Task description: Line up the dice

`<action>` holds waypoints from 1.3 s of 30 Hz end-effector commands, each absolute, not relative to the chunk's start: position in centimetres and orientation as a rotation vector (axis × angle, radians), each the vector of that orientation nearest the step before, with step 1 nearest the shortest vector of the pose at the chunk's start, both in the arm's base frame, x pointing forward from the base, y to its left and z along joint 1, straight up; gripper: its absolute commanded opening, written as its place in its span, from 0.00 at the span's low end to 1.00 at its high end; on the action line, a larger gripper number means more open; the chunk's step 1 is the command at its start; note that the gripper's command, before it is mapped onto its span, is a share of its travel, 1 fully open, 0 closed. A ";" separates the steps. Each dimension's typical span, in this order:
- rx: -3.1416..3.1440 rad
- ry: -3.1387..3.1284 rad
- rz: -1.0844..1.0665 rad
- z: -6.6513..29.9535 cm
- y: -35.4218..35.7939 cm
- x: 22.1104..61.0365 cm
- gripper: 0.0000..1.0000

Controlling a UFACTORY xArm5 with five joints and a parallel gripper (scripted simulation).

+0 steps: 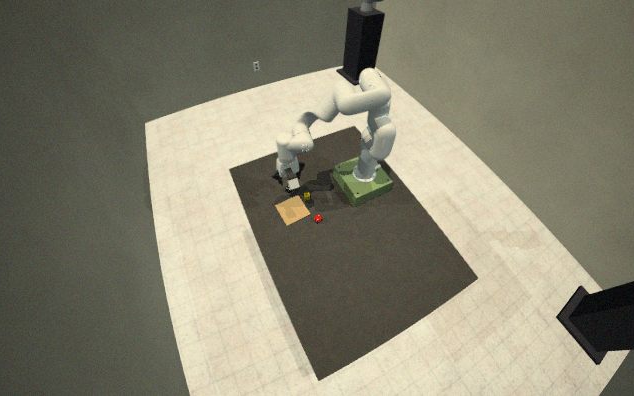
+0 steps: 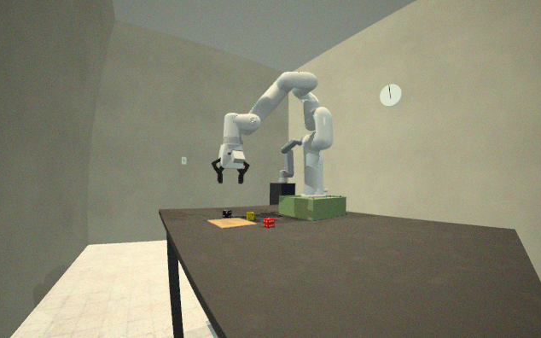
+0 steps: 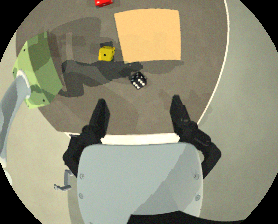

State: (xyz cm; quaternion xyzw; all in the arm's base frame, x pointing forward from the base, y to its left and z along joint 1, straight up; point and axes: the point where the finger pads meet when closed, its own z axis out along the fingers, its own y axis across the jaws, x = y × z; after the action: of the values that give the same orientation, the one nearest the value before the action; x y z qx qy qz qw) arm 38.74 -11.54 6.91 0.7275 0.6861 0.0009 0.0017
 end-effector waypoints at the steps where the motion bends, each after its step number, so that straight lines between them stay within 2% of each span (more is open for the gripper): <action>1: 2.282 2.153 0.003 7.1 -12.0 38.4 1.00; 15: 2.282 2.153 0.003 6.7 -12.0 38.4 1.00; 31: 2.282 2.154 0.003 -1.9 -12.1 38.3 1.00; 39: 2.282 2.154 0.003 -2.8 -12.2 38.3 1.00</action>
State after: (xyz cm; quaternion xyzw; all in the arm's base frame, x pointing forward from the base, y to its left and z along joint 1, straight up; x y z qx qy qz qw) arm 38.09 -12.08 -2.61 0.7274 0.6863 -0.0002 -0.0003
